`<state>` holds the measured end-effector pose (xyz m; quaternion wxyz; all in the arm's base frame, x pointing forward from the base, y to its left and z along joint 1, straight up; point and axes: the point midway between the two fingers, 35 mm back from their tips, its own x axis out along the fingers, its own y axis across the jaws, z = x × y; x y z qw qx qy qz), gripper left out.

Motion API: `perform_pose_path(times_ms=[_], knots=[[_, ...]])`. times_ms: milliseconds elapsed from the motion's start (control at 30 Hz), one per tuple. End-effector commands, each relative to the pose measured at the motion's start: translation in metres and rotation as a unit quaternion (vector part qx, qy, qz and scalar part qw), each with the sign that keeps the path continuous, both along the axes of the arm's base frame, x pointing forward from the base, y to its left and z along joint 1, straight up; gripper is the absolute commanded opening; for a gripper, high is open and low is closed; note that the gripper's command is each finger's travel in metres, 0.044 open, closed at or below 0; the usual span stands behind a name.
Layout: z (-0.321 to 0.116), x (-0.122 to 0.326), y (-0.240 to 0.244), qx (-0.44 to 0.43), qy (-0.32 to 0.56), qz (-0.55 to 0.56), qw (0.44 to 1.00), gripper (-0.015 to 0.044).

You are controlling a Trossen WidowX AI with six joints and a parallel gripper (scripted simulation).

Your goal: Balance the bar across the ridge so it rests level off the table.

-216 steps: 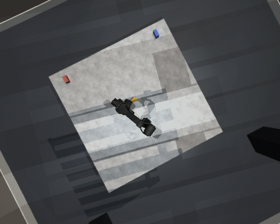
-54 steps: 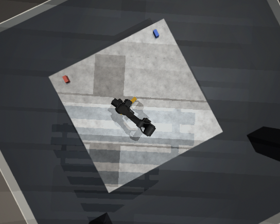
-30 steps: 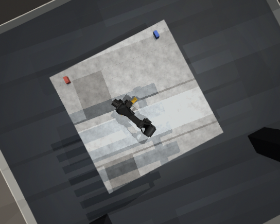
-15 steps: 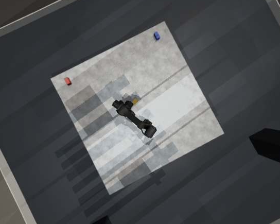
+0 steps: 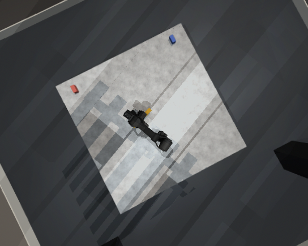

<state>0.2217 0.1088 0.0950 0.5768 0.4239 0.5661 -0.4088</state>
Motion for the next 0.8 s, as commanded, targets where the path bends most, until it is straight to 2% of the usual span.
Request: perform_pose_path(times_ms=[0,333,633,667,767], knots=[[0.0,0.0,0.0,0.0,0.0,0.0,1.0,0.0185],[0.0,0.0,0.0,0.0,0.0,0.0,1.0,0.0185],[0.0,0.0,0.0,0.0,0.0,0.0,1.0,0.0421],[0.0,0.0,0.0,0.0,0.0,0.0,1.0,0.044],[0.002,0.0003,0.0002,0.0,0.0,0.0,1.0,0.044]])
